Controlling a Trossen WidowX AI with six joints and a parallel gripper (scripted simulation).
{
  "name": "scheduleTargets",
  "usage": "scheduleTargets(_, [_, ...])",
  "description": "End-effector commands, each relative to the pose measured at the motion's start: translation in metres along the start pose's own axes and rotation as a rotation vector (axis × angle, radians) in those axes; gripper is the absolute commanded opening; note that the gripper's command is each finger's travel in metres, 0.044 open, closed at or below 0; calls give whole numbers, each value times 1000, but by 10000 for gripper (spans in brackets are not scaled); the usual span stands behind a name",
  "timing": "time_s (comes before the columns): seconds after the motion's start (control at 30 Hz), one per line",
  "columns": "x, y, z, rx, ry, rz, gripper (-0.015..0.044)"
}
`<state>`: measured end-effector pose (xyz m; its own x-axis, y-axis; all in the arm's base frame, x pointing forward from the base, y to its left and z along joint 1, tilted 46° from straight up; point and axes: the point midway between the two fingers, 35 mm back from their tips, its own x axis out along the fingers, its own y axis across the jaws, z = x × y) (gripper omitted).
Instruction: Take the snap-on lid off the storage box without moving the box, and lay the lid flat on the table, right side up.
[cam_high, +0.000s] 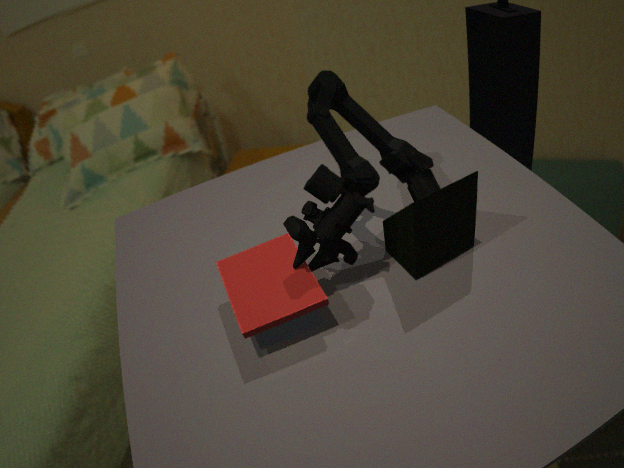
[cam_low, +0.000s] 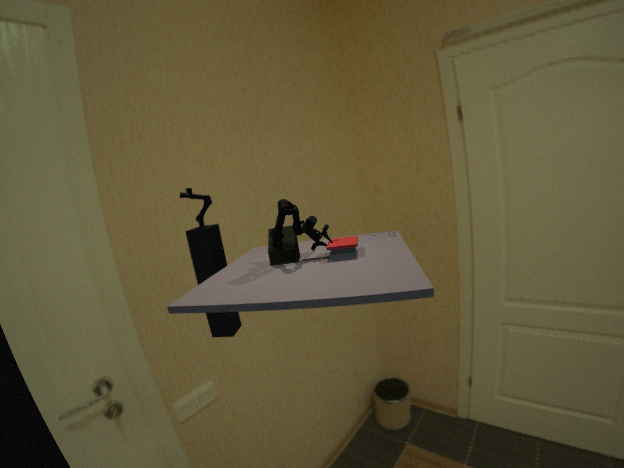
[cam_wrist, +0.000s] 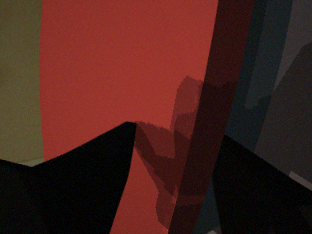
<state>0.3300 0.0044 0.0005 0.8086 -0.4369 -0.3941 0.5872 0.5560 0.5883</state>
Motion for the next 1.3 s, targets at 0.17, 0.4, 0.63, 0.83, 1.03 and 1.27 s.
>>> scheduleTargets(0.17, [0, 0, 0, 0, 0, 0, 0])
scheduleTargets(0.4, [-1, 1, 0, 0, 0, 0, 0])
scheduleTargets(0.63, [-2, 3, 0, 0, 0, 0, 0])
scheduleTargets(0.83, [-3, 3, 0, 0, 0, 0, 0])
scheduleTargets(1.03, [-4, 4, 0, 0, 0, 0, 0])
scheduleTargets(1.27, [-5, 5, 0, 0, 0, 0, 0])
